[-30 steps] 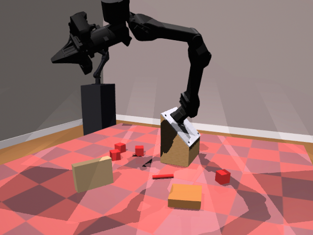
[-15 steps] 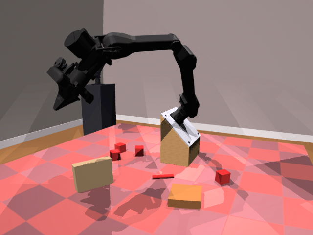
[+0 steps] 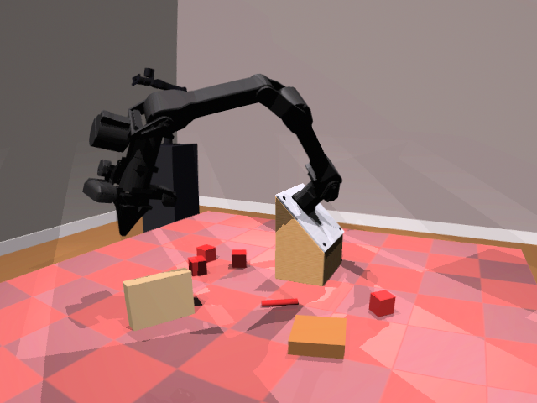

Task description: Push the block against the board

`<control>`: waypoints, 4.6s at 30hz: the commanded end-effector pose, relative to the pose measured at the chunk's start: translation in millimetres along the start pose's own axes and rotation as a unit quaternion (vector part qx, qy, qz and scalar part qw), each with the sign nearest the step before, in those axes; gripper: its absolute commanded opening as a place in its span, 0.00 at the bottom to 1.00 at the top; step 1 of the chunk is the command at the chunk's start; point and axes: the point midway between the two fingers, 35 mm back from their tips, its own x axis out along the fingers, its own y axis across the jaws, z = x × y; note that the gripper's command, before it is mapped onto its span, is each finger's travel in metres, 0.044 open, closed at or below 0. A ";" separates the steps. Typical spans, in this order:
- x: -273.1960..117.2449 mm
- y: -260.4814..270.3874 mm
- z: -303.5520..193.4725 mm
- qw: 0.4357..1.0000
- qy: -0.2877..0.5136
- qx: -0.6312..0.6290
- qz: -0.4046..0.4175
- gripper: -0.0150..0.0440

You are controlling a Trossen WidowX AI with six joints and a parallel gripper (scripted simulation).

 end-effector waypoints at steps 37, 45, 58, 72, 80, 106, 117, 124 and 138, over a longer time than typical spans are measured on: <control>93.5 -73.8 -17.7 0.980 0.096 0.124 -0.124 0.25; 92.5 -71.7 -24.0 0.980 0.096 0.125 -0.124 0.25; 90.9 -68.4 -34.4 0.980 0.096 0.125 -0.124 0.25; 89.1 -65.2 -45.7 0.980 0.096 0.125 -0.124 0.25; 88.1 -63.5 -52.3 0.980 0.097 0.125 -0.125 0.25; 89.0 -65.4 -46.5 0.980 0.097 0.125 -0.125 0.25; 91.6 -70.8 -29.2 0.980 0.096 0.125 -0.124 0.25; 93.3 -74.6 -18.4 0.980 0.096 0.124 -0.125 0.25; 45.5 -62.4 -8.1 0.980 0.095 0.124 -0.124 0.25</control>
